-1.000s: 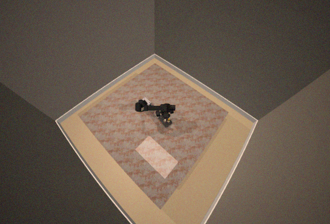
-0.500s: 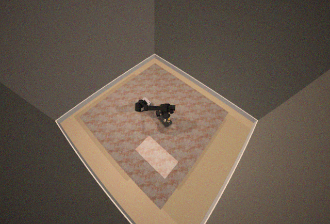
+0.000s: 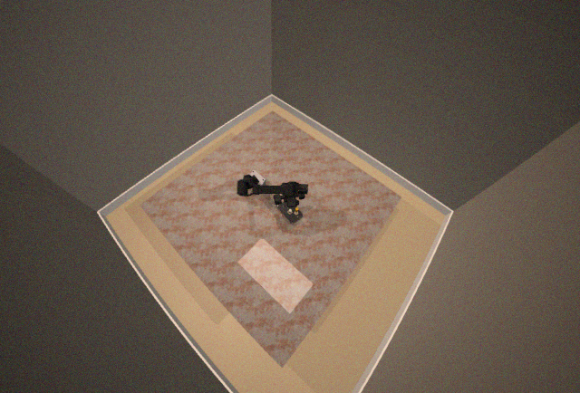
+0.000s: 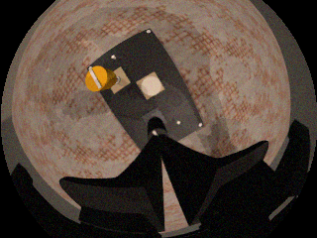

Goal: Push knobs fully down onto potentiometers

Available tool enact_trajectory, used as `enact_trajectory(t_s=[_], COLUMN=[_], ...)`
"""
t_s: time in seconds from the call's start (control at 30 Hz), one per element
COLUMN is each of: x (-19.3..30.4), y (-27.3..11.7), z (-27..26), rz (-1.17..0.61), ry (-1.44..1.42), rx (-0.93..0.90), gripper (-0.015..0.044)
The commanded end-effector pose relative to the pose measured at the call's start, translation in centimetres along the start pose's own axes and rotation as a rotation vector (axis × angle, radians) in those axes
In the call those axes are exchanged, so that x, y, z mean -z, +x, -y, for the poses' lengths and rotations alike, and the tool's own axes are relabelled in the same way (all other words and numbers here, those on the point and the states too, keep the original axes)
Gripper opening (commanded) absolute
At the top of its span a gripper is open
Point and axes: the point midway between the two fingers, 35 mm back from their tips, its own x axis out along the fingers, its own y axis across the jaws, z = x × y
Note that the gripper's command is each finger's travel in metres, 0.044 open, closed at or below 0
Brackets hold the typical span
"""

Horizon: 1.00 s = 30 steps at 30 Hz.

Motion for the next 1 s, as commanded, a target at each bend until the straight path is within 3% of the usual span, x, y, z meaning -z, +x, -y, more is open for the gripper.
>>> enact_trajectory(t_s=[0.0,0.97], x=[-0.31,-0.31], y=[0.88,1.46], z=[0.04,0.05], rz=[-0.007,-0.006], ry=[0.013,0.014], rx=[0.008,0.008], gripper=[0.0,0.0])
